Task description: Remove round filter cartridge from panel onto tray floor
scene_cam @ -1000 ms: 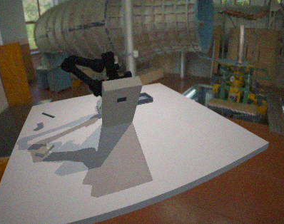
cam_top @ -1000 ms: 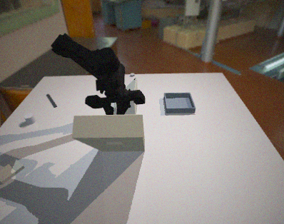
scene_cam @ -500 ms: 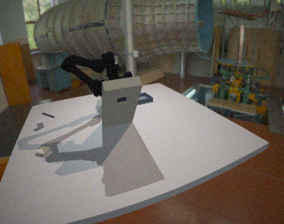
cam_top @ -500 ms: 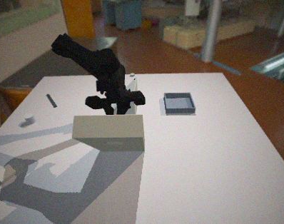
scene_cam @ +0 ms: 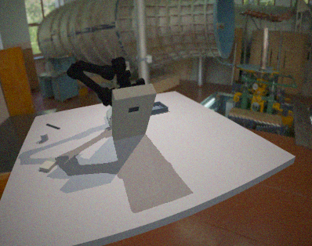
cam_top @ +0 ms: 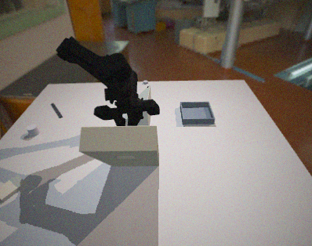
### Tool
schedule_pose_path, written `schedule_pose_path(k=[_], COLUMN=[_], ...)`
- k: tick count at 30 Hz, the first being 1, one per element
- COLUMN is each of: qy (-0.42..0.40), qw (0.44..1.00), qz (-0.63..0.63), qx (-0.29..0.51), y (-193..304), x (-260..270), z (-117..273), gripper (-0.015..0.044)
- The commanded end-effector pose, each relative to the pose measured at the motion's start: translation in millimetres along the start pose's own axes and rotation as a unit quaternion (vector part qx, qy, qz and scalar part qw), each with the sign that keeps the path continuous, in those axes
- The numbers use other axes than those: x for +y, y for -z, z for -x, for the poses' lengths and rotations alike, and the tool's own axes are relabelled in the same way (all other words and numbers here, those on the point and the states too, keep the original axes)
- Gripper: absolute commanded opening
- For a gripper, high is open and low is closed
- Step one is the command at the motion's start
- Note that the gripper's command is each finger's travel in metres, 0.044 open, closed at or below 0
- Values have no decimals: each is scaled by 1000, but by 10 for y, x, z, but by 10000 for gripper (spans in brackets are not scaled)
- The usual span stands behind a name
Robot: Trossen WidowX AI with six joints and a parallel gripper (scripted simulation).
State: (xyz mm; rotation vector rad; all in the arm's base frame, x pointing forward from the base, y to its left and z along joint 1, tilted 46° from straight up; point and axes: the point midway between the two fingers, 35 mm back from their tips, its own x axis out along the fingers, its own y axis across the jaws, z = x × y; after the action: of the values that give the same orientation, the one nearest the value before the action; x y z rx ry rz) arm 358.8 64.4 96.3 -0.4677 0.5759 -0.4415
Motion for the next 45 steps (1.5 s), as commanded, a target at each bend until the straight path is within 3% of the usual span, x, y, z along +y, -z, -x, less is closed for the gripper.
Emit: schedule_pose_path(k=[1,22,45], qy=[-4,-4,-2], qw=[999,917,688], qz=[-47,-399,-725], qx=[2,4,5], y=[5,7,8], x=[2,3,3], z=[-32,-67,-62], gripper=[0,0,0])
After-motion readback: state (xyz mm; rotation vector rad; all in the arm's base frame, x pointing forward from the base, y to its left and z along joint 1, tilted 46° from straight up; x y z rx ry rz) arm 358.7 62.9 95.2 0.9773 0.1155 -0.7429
